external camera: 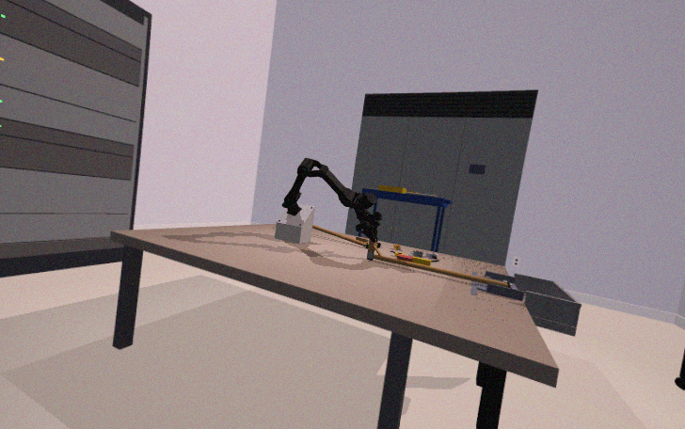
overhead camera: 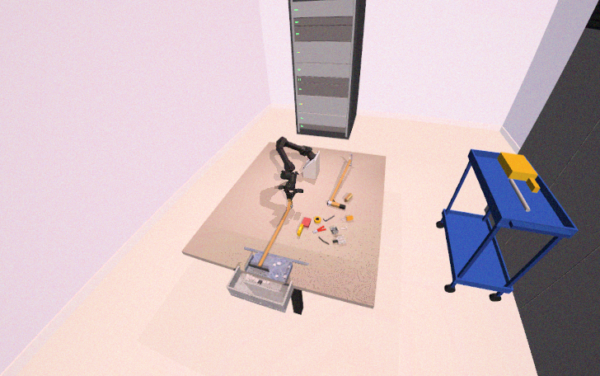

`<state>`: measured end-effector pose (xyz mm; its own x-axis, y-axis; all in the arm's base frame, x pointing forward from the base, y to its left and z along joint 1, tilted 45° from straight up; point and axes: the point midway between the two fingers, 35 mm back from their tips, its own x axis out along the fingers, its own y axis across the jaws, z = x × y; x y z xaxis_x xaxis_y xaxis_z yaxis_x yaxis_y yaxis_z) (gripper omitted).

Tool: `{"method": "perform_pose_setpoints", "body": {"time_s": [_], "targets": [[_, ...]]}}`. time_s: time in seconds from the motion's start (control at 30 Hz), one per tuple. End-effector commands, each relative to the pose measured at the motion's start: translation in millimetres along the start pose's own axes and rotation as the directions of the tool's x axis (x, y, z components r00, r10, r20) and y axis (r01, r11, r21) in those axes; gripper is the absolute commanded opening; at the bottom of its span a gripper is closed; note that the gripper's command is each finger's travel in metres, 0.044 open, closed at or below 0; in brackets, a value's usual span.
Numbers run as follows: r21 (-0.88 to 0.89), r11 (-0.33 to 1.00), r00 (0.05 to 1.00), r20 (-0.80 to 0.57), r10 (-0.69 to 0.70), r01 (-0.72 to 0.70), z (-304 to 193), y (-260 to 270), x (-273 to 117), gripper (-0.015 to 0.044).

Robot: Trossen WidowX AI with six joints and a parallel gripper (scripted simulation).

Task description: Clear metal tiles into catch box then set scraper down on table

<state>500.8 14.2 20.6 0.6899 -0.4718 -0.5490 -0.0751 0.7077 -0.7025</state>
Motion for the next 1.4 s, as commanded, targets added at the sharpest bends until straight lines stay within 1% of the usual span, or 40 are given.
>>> {"method": "perform_pose_setpoints", "body": {"time_s": [0.0, 1.37], "targets": [[0.001, 1.000, 1.000, 0.009, -0.001, 0.001, 0, 0, -6, 0.0000], [0.000, 1.000, 1.000, 0.012, 0.001, -0.001, -40, -1, -36, 0.0000]]}}
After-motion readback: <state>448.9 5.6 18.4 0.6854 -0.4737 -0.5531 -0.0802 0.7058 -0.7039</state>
